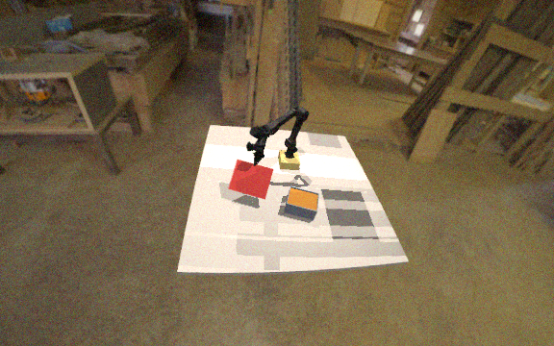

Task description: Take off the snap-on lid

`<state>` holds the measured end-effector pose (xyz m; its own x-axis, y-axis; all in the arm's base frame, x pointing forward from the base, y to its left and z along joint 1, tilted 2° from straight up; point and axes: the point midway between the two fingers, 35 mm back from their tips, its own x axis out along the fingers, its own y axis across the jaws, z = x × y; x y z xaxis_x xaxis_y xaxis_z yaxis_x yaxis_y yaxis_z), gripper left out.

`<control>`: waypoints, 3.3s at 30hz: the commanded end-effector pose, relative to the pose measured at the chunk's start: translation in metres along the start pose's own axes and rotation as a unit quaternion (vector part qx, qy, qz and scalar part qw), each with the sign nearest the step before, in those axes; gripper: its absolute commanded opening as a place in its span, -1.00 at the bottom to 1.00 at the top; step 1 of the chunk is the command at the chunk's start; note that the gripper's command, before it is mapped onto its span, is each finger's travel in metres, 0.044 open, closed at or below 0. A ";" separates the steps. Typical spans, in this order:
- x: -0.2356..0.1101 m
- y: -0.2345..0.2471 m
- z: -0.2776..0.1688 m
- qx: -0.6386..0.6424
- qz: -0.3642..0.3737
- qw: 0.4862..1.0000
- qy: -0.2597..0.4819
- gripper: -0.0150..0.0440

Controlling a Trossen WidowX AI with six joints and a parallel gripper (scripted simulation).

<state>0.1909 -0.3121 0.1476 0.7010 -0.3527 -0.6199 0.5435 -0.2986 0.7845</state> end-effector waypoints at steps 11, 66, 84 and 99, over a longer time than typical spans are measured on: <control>0.007 -0.007 0.000 0.000 0.003 1.000 0.001 -0.49; 0.036 -0.041 0.000 0.000 0.003 1.000 0.001 -0.49; 0.045 -0.052 0.000 0.000 0.003 1.000 0.001 -0.49; 0.053 -0.061 0.000 0.000 0.003 1.000 0.001 -0.49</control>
<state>0.1954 -0.3145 0.0762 0.7108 -0.3648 -0.6014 0.5327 -0.2791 0.7989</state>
